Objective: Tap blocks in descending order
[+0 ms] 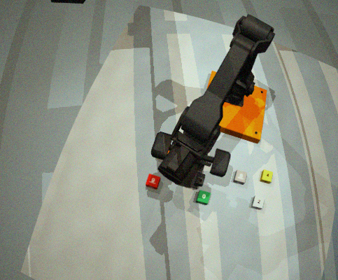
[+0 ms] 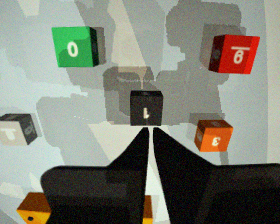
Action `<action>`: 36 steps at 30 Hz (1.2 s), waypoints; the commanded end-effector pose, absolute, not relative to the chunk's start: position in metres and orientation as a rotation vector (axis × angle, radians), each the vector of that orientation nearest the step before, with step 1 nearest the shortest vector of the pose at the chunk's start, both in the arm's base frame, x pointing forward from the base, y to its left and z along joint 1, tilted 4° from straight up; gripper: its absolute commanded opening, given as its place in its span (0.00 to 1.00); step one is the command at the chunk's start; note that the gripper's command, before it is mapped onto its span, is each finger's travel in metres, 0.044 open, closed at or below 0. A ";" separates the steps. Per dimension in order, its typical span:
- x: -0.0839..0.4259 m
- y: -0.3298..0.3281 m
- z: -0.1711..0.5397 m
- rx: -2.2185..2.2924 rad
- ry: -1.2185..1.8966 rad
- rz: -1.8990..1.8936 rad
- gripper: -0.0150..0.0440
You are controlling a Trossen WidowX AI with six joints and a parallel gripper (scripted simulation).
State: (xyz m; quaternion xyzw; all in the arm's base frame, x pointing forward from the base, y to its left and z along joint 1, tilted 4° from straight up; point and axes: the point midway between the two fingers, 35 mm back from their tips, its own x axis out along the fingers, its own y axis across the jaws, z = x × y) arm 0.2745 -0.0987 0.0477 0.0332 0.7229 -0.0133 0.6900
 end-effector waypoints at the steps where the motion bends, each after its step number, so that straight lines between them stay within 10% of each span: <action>1: 0.280 -0.101 0.088 0.061 1.603 -0.030 0.29; 36: 0.347 -0.035 0.035 0.072 1.599 -0.027 0.29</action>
